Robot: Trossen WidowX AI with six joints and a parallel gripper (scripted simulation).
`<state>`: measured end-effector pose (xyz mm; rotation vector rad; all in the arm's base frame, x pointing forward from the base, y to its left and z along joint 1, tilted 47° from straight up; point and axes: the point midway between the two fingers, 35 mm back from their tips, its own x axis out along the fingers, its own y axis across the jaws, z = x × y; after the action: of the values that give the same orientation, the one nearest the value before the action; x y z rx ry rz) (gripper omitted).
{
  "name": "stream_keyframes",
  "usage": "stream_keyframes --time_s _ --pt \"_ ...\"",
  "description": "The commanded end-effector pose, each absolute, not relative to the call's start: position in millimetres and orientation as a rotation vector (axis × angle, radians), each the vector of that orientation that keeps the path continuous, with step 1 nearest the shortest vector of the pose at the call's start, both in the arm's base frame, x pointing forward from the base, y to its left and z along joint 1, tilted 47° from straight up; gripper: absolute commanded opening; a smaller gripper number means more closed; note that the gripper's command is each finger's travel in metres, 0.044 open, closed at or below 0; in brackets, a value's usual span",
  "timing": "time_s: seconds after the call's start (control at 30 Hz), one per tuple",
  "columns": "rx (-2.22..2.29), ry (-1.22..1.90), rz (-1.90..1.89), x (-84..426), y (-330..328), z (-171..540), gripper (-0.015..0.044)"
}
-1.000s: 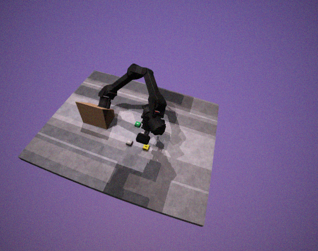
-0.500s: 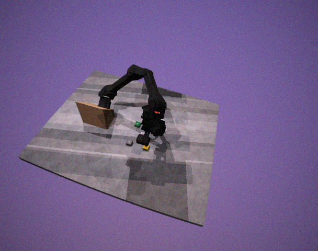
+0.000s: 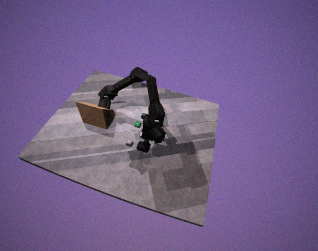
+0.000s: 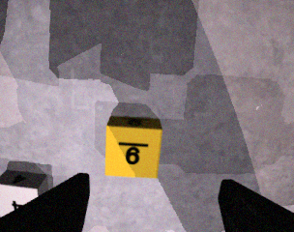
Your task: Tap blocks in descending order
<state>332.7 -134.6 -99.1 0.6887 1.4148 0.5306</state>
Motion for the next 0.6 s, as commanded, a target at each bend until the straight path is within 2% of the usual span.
stream_keyframes --time_s 0.0,0.13,0.57 --pt "0.708 1.418 0.534 330.6 -119.6 -114.6 0.0111" --pt "0.708 1.418 0.534 330.6 -119.6 -114.6 0.002" --pt "0.708 1.418 0.534 330.7 -118.8 -115.3 0.002"
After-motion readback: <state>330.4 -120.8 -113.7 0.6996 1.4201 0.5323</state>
